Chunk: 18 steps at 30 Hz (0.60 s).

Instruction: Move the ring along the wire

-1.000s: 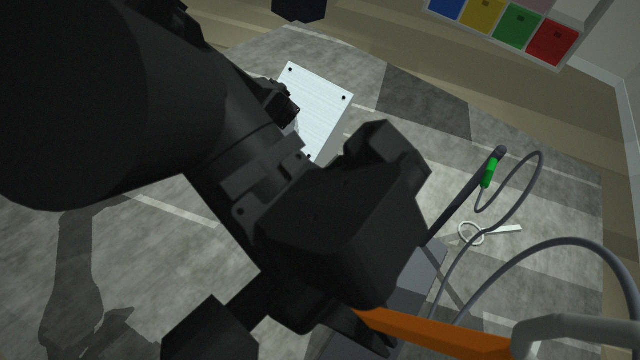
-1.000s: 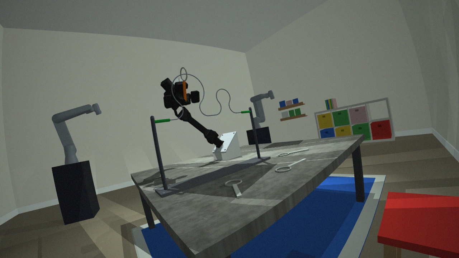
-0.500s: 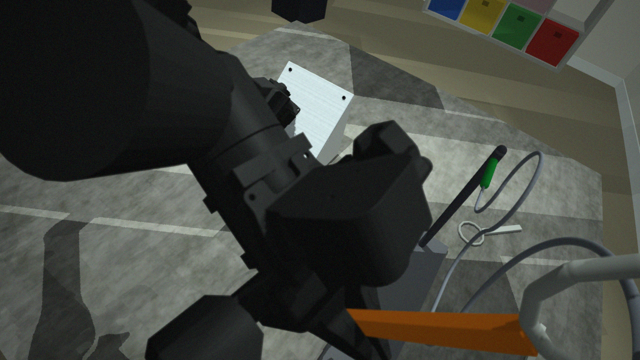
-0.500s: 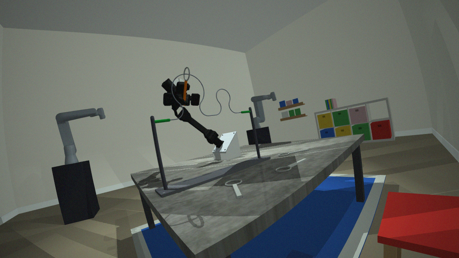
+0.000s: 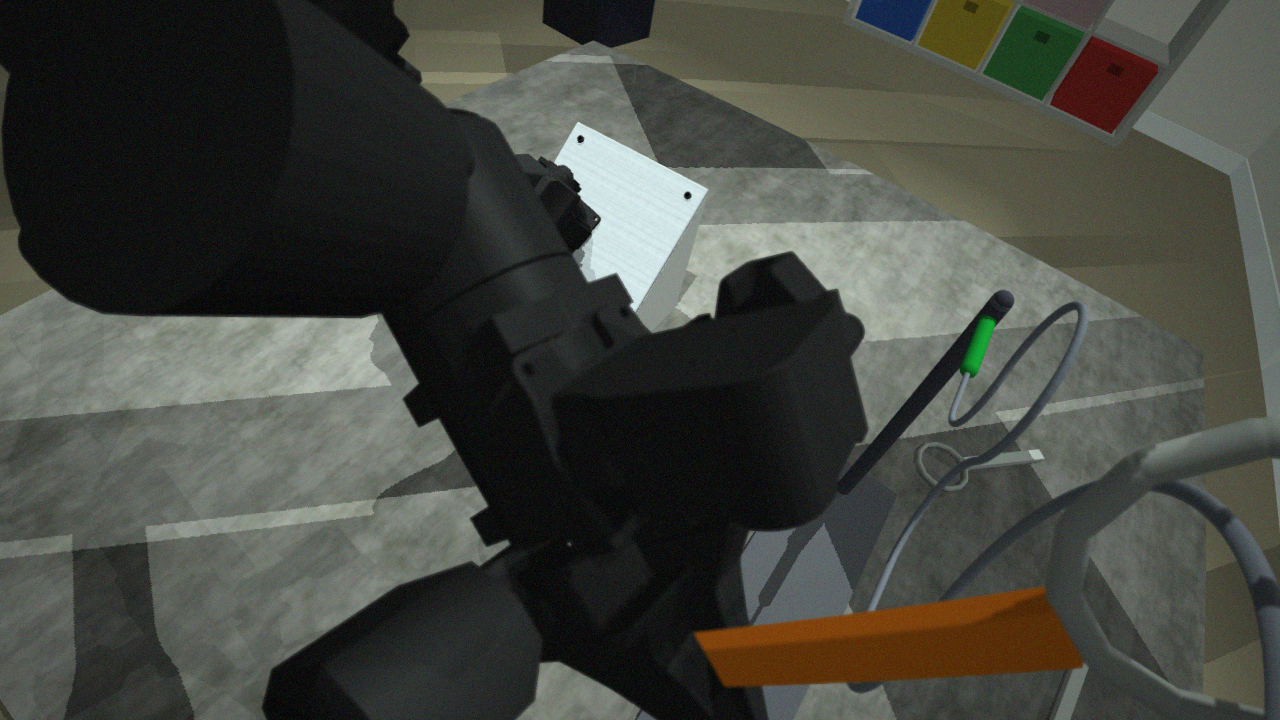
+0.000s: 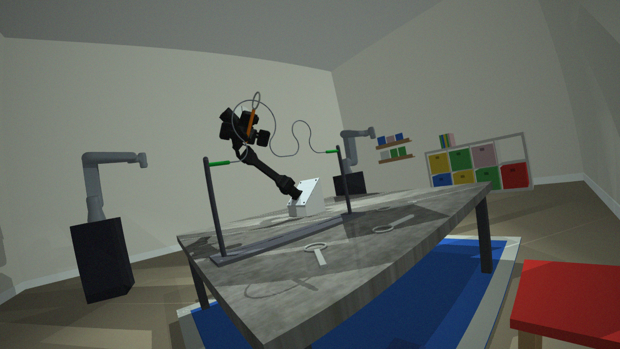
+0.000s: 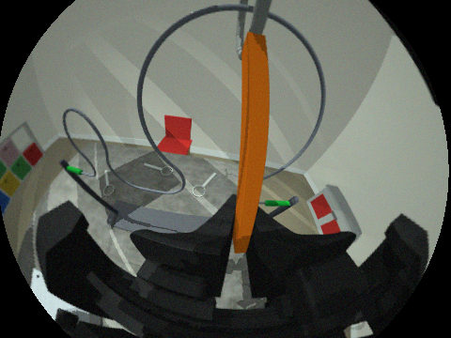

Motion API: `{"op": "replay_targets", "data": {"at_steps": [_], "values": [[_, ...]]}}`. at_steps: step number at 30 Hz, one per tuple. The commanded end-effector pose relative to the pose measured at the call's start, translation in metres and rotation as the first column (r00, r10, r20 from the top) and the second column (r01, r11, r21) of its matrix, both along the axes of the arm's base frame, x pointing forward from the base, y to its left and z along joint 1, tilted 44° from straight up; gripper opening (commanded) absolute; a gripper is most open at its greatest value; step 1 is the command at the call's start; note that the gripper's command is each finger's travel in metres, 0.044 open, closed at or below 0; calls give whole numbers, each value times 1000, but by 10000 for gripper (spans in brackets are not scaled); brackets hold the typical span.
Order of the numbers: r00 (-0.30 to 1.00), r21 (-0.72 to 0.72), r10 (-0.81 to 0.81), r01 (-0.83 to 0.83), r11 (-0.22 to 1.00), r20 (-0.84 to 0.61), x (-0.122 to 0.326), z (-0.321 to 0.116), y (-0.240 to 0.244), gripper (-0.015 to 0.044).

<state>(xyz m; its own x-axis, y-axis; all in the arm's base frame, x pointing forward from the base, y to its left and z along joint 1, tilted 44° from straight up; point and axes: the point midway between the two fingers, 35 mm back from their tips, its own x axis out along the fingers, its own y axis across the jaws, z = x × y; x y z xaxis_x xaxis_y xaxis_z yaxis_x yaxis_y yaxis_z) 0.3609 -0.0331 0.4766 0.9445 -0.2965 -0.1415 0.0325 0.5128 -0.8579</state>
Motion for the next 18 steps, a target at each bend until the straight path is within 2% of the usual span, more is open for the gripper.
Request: {"op": "replay_targets", "data": {"at_steps": [1,18], "values": [[1000,-47,-3,3,999,9,-1,1,-1,-150],[999,-252,0,14,968,53,-1,8,-4,-150]]}}
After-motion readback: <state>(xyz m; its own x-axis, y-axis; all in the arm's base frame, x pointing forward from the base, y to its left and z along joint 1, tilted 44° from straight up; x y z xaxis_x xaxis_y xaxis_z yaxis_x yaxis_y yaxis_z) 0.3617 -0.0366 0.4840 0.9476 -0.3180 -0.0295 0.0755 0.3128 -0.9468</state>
